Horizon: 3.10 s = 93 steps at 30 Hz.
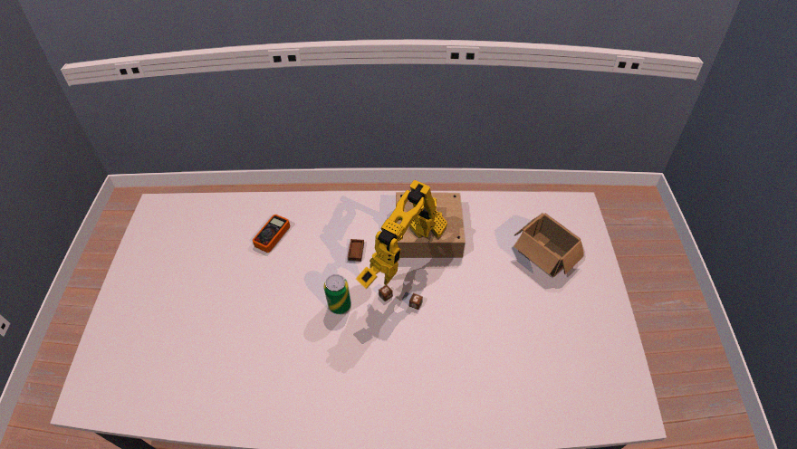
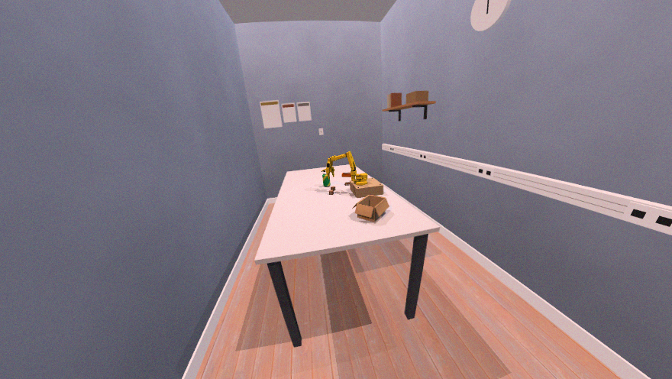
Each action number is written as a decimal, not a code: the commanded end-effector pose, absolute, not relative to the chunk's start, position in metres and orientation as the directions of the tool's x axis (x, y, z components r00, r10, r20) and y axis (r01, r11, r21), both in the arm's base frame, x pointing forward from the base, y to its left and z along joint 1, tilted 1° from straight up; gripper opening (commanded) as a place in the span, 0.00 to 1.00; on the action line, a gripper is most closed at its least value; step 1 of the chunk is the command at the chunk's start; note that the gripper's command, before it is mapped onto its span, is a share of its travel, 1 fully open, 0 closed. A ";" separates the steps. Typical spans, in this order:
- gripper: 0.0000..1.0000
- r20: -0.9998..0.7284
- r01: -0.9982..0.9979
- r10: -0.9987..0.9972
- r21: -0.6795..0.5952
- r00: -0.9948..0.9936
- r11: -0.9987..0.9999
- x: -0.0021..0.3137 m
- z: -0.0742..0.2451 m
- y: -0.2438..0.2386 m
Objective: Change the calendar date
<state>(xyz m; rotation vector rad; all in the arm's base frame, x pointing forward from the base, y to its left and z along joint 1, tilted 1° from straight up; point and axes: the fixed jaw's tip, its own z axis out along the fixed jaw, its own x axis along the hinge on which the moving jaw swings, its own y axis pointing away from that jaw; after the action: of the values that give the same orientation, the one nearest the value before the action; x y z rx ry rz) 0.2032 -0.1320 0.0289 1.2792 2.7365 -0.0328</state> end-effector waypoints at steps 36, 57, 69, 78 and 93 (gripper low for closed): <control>0.35 -0.449 0.692 0.645 0.077 -0.619 0.718 0.216 0.106 -0.143; 0.35 -0.422 0.268 0.175 -0.170 -0.890 0.948 0.209 0.093 -0.141; 0.35 -0.316 -0.116 -0.223 -0.326 -0.922 0.938 0.203 0.082 -0.139; 0.35 -0.223 -0.342 -0.450 -0.395 -0.864 0.853 0.199 0.077 -0.139; 0.35 -0.133 -0.520 -0.623 -0.433 -0.771 0.736 0.196 0.072 -0.139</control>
<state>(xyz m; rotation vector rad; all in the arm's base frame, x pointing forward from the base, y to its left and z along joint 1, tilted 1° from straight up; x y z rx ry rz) 0.1981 -0.1376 0.0709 -0.8683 2.6835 -0.5280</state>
